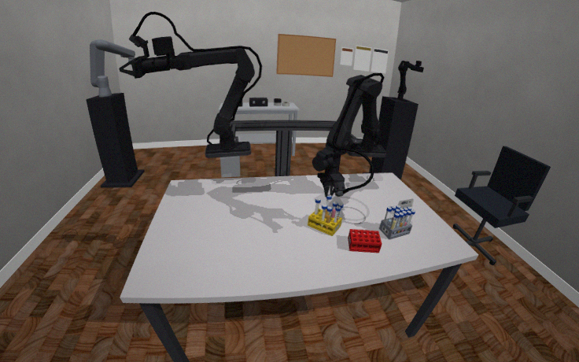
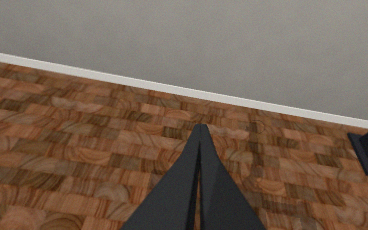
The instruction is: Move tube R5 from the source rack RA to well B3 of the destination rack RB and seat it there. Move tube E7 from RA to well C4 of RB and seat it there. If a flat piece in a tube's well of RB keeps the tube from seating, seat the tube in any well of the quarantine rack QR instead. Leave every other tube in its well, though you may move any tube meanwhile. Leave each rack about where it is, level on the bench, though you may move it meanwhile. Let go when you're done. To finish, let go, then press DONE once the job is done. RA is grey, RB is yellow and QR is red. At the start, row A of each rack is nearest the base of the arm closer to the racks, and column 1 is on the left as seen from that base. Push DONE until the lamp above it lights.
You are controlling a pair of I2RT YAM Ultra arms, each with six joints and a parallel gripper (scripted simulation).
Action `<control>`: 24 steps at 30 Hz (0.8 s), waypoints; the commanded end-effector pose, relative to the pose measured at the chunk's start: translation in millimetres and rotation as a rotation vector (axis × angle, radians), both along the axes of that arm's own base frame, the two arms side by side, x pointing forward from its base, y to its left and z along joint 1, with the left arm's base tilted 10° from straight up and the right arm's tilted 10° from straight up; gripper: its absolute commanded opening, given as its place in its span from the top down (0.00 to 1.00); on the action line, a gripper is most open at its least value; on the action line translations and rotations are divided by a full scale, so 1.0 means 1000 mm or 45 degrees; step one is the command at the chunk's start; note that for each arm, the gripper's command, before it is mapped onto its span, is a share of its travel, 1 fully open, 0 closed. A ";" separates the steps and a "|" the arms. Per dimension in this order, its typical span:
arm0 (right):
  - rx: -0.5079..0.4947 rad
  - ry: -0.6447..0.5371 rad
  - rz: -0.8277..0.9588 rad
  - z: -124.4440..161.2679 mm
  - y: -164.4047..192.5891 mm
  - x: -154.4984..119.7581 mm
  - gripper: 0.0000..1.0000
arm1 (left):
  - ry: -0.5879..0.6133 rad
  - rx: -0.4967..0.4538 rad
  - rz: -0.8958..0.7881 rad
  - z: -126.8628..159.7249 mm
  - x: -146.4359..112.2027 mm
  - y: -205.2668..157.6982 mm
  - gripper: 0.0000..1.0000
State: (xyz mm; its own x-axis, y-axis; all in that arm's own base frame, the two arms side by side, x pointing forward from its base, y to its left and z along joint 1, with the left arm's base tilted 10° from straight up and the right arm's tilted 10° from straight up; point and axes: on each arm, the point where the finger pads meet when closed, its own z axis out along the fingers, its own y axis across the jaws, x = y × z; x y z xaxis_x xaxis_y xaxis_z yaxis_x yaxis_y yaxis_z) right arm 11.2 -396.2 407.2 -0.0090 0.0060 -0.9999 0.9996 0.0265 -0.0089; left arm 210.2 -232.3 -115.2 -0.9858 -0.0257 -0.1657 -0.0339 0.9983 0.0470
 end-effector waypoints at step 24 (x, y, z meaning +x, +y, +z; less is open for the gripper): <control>-0.063 -0.012 -0.028 0.025 0.012 -0.008 1.00 | -0.018 -0.009 -0.011 -0.010 0.004 -0.003 1.00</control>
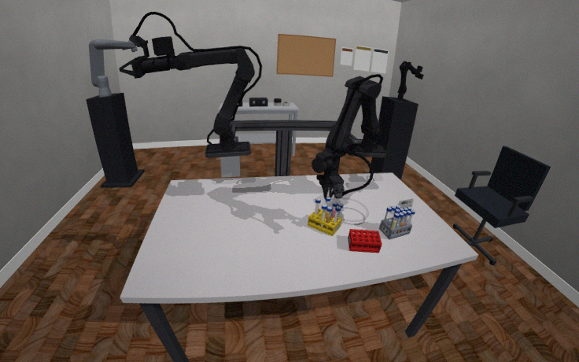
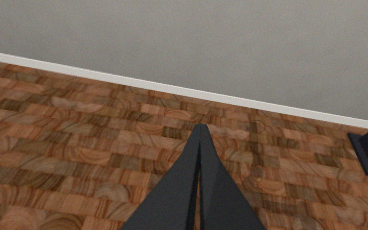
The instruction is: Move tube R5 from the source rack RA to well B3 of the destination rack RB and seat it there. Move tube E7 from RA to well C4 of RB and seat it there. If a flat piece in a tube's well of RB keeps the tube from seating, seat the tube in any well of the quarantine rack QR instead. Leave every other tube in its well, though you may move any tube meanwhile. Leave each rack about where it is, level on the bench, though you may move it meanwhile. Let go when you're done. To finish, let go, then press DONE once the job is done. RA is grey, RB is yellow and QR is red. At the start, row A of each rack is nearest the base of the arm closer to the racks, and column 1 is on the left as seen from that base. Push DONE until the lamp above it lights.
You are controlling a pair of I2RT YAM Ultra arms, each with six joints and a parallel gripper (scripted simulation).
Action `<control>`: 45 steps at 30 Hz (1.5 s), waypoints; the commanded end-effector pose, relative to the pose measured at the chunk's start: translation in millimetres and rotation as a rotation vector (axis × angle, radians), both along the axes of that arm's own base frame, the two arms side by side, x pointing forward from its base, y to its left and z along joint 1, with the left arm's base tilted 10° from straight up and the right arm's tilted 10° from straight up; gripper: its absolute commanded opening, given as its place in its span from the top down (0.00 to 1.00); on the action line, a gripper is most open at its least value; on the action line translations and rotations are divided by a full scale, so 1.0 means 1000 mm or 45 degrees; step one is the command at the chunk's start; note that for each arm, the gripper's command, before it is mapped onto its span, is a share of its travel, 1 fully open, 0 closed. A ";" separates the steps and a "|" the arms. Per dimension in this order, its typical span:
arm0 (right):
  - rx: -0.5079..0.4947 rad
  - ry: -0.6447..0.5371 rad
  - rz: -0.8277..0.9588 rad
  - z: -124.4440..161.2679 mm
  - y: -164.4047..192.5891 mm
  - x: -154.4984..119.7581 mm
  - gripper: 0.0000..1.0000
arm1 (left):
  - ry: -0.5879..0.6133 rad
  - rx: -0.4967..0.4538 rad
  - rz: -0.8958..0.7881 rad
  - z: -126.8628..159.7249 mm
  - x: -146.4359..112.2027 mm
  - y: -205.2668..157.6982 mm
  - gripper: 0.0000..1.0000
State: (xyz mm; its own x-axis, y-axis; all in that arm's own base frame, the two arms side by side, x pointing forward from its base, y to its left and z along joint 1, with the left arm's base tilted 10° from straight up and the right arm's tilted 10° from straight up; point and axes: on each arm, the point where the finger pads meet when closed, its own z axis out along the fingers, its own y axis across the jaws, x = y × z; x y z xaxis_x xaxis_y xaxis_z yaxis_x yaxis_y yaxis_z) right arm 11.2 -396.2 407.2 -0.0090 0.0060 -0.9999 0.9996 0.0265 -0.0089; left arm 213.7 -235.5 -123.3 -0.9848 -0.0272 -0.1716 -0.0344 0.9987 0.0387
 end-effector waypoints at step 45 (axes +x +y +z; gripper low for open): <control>-0.063 -0.012 -0.028 0.025 0.012 -0.008 1.00 | -0.022 -0.018 -0.004 -0.021 0.011 -0.006 1.00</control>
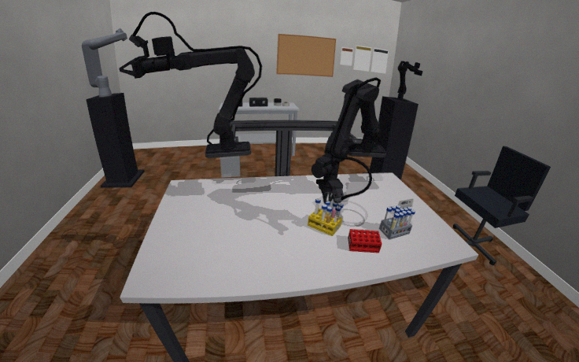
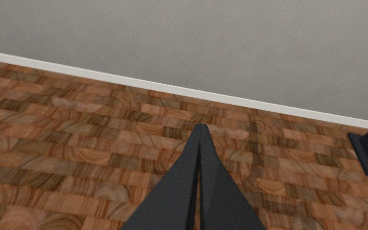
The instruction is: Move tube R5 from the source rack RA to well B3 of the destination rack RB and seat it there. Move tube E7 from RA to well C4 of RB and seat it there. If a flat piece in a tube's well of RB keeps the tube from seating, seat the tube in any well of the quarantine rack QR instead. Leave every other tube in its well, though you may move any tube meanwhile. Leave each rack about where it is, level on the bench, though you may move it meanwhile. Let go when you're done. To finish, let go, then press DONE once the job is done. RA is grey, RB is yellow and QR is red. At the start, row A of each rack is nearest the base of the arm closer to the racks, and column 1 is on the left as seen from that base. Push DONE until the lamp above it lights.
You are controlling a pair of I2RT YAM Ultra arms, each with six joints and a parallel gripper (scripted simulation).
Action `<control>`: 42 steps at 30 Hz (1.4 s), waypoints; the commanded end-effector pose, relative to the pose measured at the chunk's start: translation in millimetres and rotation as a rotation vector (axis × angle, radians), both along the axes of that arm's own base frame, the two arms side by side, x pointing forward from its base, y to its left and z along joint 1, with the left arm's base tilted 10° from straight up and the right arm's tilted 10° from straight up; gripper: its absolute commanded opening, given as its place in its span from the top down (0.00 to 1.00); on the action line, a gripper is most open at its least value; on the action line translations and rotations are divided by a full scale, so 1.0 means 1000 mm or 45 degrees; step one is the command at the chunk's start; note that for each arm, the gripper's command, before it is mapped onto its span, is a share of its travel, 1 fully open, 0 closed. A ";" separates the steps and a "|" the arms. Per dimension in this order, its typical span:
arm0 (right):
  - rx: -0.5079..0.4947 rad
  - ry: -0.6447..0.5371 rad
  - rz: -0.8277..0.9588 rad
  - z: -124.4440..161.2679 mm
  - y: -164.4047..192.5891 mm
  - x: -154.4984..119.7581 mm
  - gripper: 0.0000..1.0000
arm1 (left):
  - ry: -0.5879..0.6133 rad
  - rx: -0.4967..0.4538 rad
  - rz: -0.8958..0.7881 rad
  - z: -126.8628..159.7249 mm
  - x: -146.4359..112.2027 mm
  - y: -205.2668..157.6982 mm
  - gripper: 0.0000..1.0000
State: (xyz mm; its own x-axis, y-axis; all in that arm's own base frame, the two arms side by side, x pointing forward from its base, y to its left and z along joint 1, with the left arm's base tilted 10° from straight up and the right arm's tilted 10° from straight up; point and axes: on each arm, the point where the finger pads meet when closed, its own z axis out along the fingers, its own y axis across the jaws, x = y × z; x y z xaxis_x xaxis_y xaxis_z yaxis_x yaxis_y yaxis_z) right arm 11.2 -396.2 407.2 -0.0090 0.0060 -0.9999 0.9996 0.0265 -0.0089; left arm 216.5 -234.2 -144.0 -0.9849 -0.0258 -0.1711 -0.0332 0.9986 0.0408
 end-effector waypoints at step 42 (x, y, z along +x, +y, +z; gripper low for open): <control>-0.063 -0.012 -0.028 0.025 0.012 -0.008 1.00 | -0.013 -0.012 -0.005 -0.005 0.004 -0.004 0.76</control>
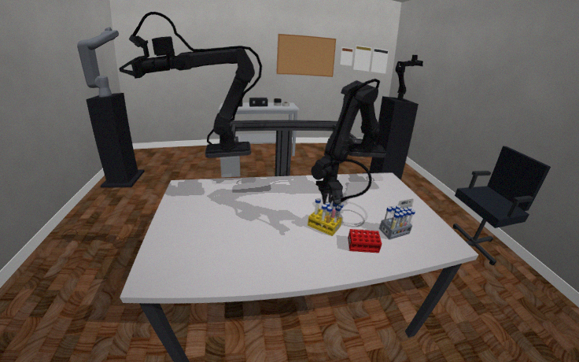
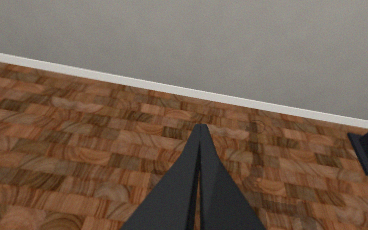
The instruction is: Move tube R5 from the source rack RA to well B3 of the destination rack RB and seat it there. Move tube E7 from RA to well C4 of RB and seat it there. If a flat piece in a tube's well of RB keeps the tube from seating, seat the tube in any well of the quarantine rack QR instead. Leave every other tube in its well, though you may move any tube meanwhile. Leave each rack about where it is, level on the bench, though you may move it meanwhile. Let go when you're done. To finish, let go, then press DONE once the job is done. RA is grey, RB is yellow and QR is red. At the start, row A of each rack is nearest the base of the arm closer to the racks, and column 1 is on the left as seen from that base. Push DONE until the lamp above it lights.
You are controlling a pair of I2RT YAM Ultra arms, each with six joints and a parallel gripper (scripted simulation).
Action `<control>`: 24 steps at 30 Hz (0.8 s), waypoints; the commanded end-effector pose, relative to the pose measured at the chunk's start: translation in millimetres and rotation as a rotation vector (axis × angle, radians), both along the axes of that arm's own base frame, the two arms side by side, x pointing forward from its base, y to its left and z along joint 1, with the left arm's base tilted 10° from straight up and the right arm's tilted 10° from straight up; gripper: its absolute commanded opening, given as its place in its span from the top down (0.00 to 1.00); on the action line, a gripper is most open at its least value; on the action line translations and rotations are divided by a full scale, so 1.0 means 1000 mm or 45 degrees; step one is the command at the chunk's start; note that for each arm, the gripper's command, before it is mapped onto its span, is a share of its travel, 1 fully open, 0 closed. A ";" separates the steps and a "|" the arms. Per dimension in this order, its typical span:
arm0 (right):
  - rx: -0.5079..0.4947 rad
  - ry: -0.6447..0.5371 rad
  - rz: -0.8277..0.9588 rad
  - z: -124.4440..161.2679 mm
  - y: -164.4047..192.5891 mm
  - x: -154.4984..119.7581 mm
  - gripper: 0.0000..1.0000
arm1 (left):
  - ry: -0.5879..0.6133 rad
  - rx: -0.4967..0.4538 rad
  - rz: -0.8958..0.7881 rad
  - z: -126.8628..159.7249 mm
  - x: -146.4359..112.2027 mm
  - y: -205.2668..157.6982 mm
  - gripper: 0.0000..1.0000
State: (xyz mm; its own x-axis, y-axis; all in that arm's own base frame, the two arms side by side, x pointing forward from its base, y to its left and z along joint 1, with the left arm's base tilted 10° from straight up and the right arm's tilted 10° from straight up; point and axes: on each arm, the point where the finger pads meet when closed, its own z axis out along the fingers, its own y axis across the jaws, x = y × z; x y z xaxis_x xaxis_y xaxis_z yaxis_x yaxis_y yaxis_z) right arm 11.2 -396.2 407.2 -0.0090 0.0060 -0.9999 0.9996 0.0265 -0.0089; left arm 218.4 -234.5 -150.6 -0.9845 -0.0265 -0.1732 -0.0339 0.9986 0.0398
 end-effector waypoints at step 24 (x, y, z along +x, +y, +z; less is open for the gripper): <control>-0.063 -0.012 -0.028 0.025 0.012 -0.008 1.00 | -0.002 0.004 -0.010 0.010 -0.004 0.001 0.70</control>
